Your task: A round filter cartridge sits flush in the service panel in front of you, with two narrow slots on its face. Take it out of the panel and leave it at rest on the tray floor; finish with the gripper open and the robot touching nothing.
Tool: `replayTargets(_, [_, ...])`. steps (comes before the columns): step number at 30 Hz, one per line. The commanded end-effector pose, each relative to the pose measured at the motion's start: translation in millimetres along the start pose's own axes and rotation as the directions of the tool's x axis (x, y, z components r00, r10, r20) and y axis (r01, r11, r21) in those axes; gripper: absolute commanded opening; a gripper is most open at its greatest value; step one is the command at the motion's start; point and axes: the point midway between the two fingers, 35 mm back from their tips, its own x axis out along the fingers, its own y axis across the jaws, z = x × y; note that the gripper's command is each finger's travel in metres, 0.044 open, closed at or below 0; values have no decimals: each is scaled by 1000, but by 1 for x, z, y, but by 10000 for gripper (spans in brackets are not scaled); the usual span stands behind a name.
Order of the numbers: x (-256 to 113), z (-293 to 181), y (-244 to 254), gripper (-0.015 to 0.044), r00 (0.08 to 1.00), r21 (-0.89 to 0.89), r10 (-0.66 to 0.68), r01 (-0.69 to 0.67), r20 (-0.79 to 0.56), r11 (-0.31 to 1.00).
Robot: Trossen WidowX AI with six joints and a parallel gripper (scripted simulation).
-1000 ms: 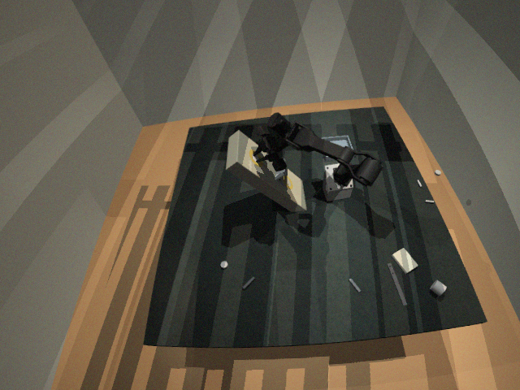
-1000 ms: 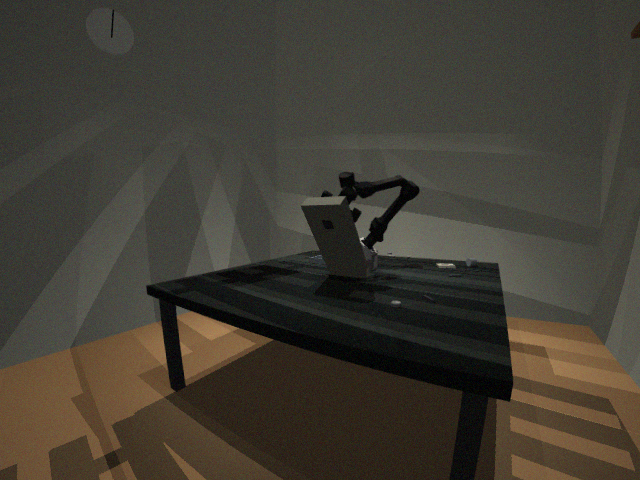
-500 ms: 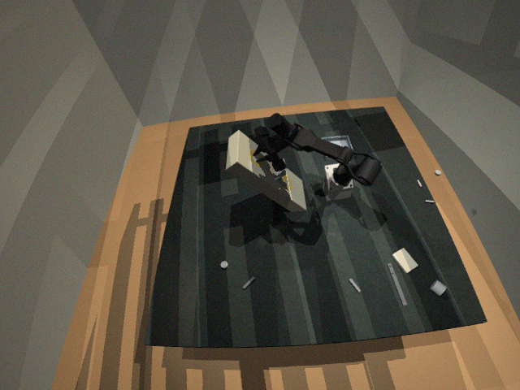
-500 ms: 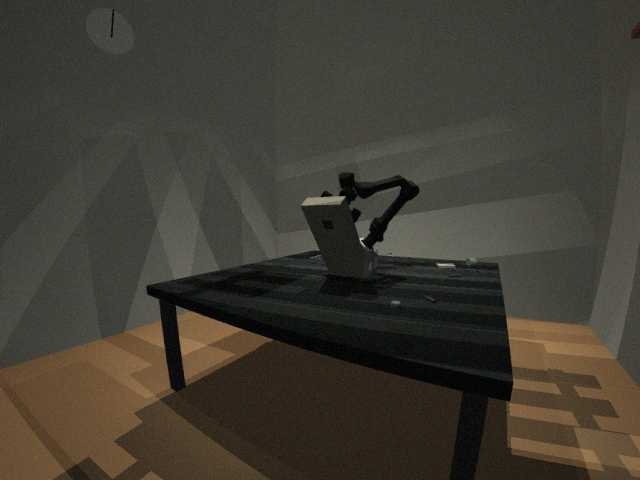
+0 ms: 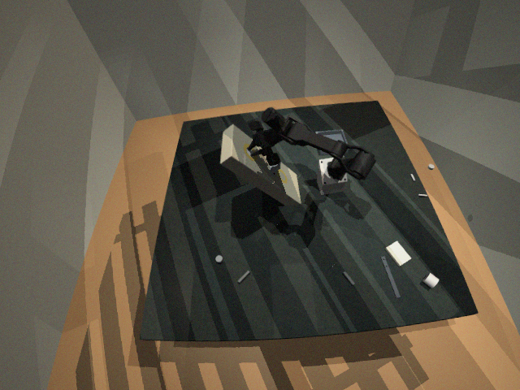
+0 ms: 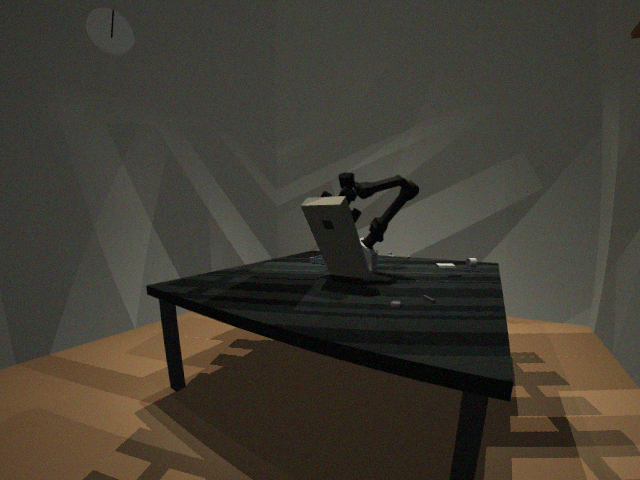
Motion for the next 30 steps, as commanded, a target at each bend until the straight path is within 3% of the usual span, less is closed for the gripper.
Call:
replayTargets(1, [0,0,-1,63,1000,-3,-6,6,-2,1000])
replayTargets(5, [0,0,-1,0,1000,-3,-6,6,-2,1000])
replayTargets(17, [5,0,0,0,1000,354,-4,7,-9,935])
replayTargets(30, [5,0,0,0,1000,728,-4,9,-9,686])
